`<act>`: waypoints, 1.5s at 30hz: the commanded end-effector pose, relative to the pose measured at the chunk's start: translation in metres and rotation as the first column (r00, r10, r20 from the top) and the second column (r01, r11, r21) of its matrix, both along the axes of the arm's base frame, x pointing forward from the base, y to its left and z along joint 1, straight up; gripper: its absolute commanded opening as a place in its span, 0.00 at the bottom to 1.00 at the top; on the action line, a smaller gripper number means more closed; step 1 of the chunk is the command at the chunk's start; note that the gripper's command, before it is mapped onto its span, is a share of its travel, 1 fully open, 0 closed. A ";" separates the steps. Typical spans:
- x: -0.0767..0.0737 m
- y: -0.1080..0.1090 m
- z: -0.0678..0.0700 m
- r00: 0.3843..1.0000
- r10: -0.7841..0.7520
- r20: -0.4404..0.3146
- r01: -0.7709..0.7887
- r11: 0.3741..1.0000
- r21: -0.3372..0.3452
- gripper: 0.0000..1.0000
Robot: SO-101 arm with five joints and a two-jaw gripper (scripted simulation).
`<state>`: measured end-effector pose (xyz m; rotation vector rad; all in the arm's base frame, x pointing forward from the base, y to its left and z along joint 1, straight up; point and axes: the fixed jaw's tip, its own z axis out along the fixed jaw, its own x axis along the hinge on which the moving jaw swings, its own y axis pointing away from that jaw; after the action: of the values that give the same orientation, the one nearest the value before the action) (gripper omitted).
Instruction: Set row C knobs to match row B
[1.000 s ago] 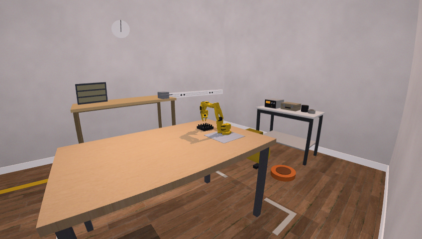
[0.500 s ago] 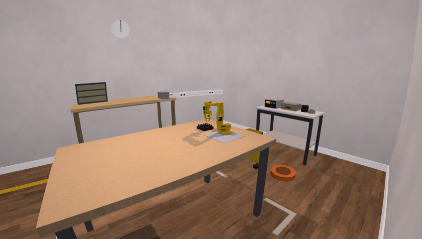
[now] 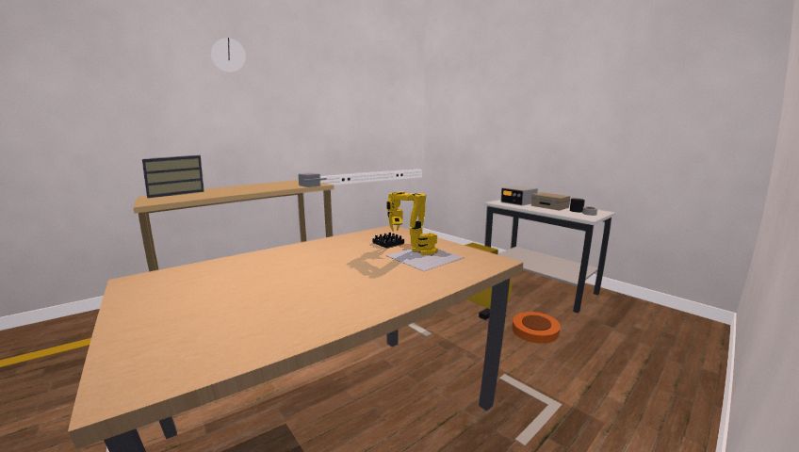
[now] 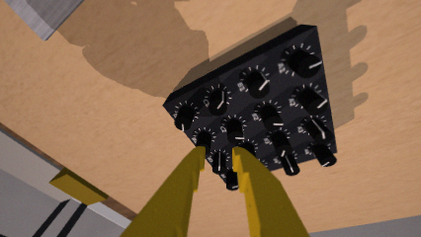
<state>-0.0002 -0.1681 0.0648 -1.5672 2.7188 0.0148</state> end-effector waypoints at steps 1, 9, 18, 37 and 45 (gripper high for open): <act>-0.001 0.001 -0.001 1.000 -0.001 0.002 0.001 1.000 -0.005 0.08; 0.000 0.001 -0.001 1.000 -0.026 0.001 0.026 1.000 -0.005 0.08; 0.000 0.002 -0.001 0.995 -0.095 0.001 0.095 0.995 -0.005 0.08; 0.002 0.004 -0.001 0.912 -0.409 -0.001 0.409 0.912 -0.005 0.08; 0.003 0.004 -0.001 0.827 -0.562 -0.001 0.562 0.827 -0.006 0.08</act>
<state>0.0027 -0.1651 0.0649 -0.7921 3.0393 0.0156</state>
